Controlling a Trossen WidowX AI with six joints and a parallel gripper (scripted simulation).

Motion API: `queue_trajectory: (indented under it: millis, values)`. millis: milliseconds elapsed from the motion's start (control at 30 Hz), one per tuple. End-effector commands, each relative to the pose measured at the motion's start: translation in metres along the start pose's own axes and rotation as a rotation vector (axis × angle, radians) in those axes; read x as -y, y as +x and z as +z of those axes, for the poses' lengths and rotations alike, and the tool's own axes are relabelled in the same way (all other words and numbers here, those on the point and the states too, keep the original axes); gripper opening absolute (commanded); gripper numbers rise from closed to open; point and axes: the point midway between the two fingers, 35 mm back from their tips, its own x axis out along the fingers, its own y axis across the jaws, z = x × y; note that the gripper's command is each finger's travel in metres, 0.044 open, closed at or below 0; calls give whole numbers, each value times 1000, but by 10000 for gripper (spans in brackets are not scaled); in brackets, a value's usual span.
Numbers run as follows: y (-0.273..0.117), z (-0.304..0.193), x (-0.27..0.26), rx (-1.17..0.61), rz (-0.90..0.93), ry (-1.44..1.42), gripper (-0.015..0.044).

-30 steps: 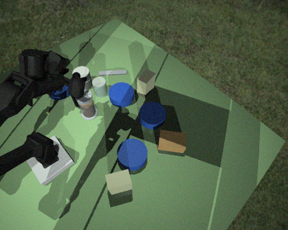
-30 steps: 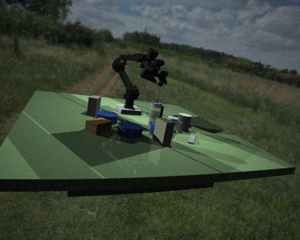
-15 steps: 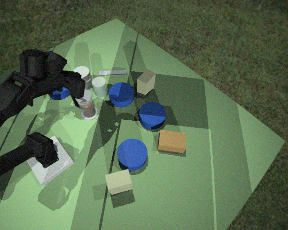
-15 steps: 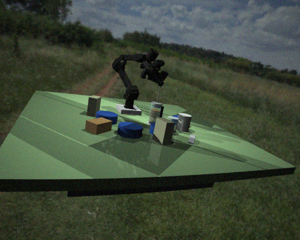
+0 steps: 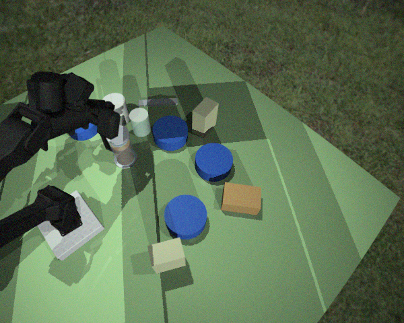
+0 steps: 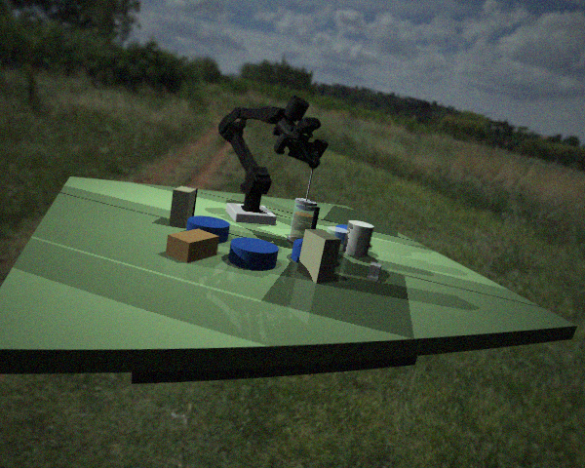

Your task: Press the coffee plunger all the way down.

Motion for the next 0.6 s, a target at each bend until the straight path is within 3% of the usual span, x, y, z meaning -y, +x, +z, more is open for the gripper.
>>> queue_trajectory:
  millis: [0, 567]
  values:
    - [7, -13, 0, -24, 2, -6, 114]
    - [22, -35, 0, -24, 2, -6, 114]
